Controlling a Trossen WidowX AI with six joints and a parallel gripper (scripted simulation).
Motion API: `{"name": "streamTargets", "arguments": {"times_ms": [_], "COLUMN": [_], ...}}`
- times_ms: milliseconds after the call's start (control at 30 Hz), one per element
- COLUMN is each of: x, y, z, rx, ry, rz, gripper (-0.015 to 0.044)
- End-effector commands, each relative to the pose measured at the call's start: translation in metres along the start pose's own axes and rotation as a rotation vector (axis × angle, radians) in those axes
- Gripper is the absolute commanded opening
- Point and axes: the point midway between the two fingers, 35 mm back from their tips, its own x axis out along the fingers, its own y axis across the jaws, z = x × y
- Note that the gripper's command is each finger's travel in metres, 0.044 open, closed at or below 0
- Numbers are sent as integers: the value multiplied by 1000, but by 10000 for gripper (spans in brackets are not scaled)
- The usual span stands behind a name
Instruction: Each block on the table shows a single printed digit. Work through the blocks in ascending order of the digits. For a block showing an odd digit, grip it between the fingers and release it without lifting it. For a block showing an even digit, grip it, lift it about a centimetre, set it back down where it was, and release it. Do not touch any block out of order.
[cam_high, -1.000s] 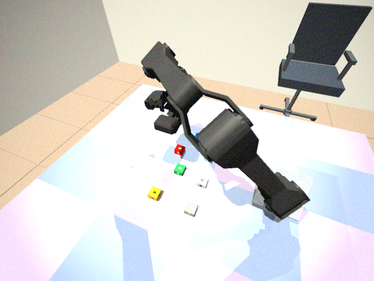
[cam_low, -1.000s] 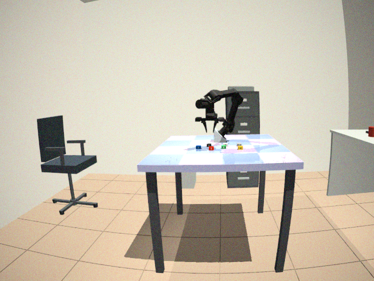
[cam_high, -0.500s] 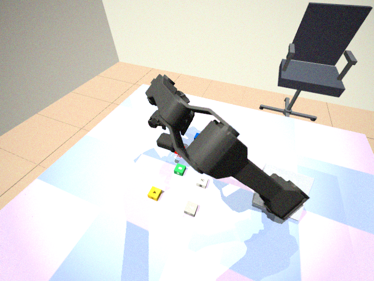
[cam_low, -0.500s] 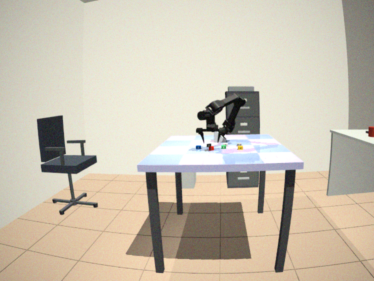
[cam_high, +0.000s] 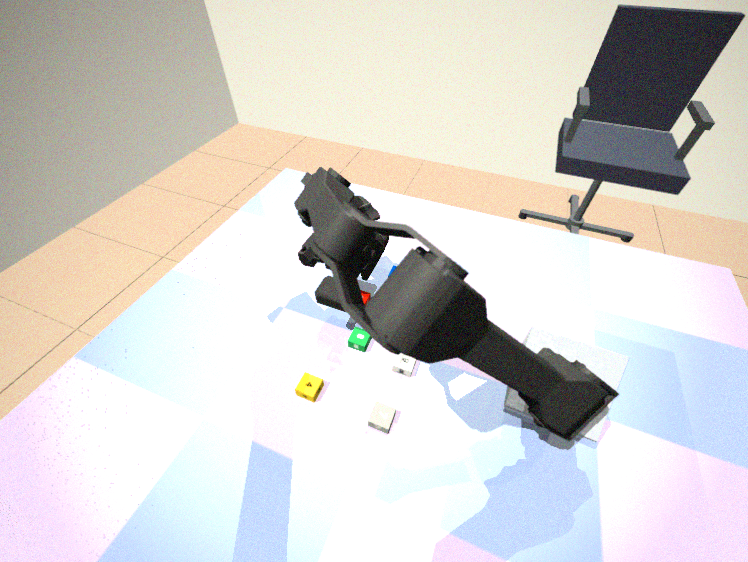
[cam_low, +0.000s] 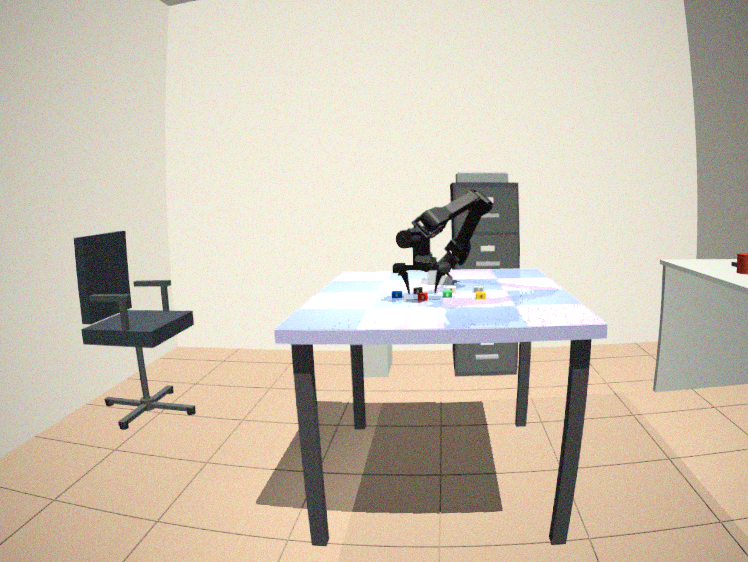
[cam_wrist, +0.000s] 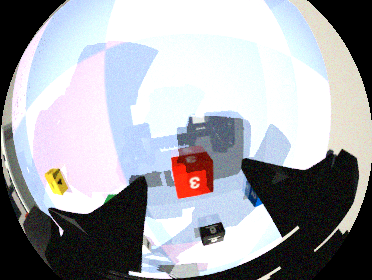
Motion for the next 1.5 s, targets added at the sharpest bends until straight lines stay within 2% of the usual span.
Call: {"name": "streamTargets", "arguments": {"times_ms": [0, 67, 433, 1200, 1467], "x": [10, 11, 11, 11, 11], "y": [2, 2, 2, 2, 2], "z": [-2, -2, -2, -2, -2], "rx": [5, 5, 5, 5, 5], "ry": [8, 8, 8, 8, 8], "rz": [10, 10, 10, 10, 10], "gripper": [400, 400, 120, 120, 330]}}
